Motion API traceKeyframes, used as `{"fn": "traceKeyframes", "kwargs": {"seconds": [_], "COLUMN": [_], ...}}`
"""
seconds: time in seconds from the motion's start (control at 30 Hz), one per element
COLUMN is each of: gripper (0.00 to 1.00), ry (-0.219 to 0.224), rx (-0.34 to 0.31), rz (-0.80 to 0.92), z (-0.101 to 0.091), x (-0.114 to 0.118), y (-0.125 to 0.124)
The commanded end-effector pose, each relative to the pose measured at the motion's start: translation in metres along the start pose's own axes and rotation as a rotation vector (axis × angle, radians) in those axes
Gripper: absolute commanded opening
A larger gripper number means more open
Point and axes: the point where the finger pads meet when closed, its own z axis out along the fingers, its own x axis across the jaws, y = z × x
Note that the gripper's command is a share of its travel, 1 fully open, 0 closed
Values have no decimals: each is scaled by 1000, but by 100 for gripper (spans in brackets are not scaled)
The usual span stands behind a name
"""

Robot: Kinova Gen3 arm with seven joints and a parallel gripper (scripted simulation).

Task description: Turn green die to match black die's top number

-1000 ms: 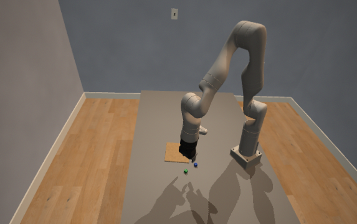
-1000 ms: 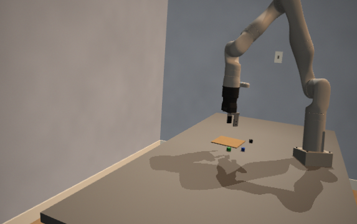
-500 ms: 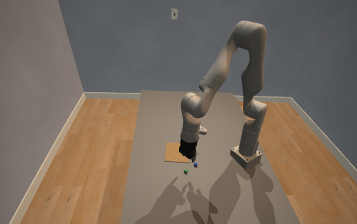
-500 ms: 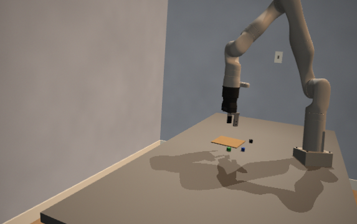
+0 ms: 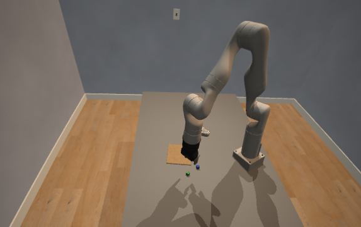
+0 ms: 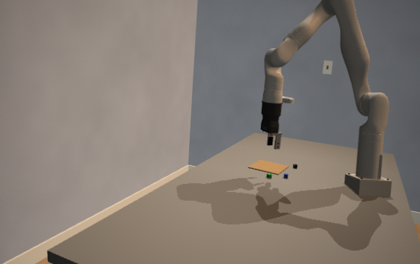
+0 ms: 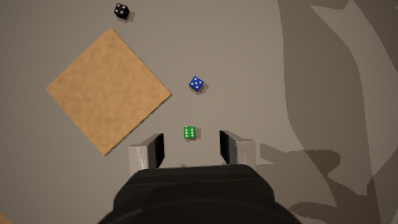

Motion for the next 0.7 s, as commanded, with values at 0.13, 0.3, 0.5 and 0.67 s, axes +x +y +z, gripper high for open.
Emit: {"fn": "traceKeyframes", "kwargs": {"seconds": [0.13,0.3,0.5,0.67], "gripper": [100,100,100,100], "ry": [4,11,22,27], "rx": [-1,8,24,34], "rz": [57,142,290,383], "z": [2,6,11,14], "x": [2,7,14,18], "y": [-1,-4,-9,-12]}}
